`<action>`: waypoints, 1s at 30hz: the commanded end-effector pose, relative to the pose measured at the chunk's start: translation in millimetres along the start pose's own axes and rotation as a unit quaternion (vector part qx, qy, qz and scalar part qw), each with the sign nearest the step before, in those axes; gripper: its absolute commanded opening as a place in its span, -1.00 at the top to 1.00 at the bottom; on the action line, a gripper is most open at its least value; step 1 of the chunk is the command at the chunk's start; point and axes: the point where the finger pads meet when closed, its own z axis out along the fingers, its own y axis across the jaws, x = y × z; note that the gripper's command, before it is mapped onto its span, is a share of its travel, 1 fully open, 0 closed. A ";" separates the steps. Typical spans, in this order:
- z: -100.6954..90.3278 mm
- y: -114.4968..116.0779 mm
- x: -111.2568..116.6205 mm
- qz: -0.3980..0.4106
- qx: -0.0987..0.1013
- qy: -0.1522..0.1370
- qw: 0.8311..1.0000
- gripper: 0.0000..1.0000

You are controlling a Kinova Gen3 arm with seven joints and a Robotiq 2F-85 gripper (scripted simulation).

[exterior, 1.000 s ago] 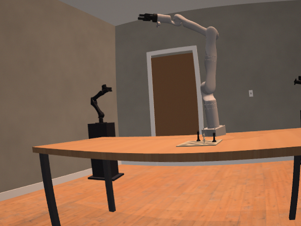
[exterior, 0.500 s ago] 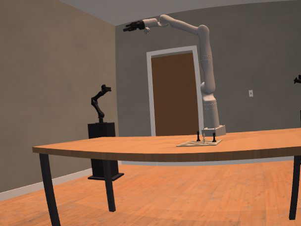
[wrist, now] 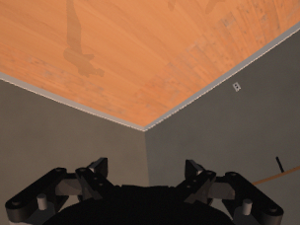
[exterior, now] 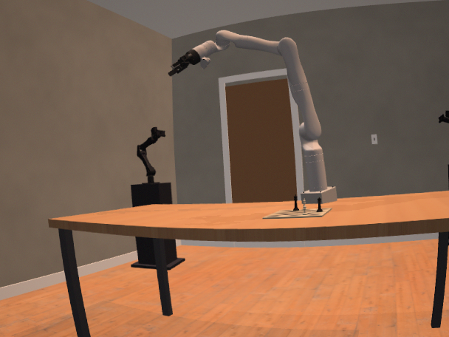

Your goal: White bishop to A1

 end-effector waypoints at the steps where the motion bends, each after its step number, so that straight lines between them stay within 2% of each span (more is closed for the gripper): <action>1: 47.3 8.4 38.7 0.019 -0.008 0.055 0.998 -1.00; 2: 47.3 8.4 38.7 0.019 -0.008 0.055 0.998 -1.00; 3: 65.5 12.7 57.6 0.030 -0.012 0.081 0.996 -1.00; 4: 65.5 12.7 57.6 0.030 -0.012 0.081 0.996 -1.00; 5: 82.7 16.8 77.0 0.041 -0.015 0.106 0.993 -1.00; 6: 82.7 16.8 77.0 0.041 -0.015 0.106 0.993 -1.00; 7: 98.7 20.7 96.7 0.052 -0.017 0.132 0.990 -1.00; 8: 98.7 20.7 96.7 0.052 -0.017 0.132 0.990 -1.00; 9: 113.6 24.5 116.6 0.064 -0.019 0.157 0.985 -1.00; 10: 113.6 24.5 116.6 0.064 -0.019 0.157 0.985 -1.00; 11: 127.4 28.1 136.6 0.076 -0.020 0.182 0.980 -1.00; 12: 127.4 28.1 136.6 0.076 -0.020 0.182 0.980 -1.00; 13: 140.1 31.6 156.7 0.087 -0.021 0.206 0.974 -1.00; 16: 140.1 31.6 156.7 0.087 -0.021 0.206 0.974 -1.00; 18: 162.3 38.2 196.8 0.110 -0.021 0.253 0.961 -1.00; 19: 162.3 38.2 196.8 0.110 -0.021 0.253 0.961 -1.00; 20: 171.8 41.4 216.6 0.122 -0.020 0.276 0.953 -1.00; 21: 171.8 41.4 216.6 0.122 -0.020 0.276 0.953 -1.00; 23: 187.9 47.6 255.4 0.144 -0.018 0.320 0.936 -1.00; 24: 187.9 47.6 255.4 0.144 -0.018 0.320 0.936 -1.00; 25: 194.6 50.6 274.2 0.155 -0.016 0.341 0.927 -1.00; 26: 194.6 50.6 274.2 0.155 -0.016 0.341 0.927 -1.00; 28: 205.4 56.4 310.7 0.175 -0.012 0.382 0.907 -1.00; 29: 205.4 56.4 310.7 0.175 -0.012 0.382 0.907 -1.00; 30: 209.7 59.3 328.2 0.185 -0.010 0.401 0.897 -1.00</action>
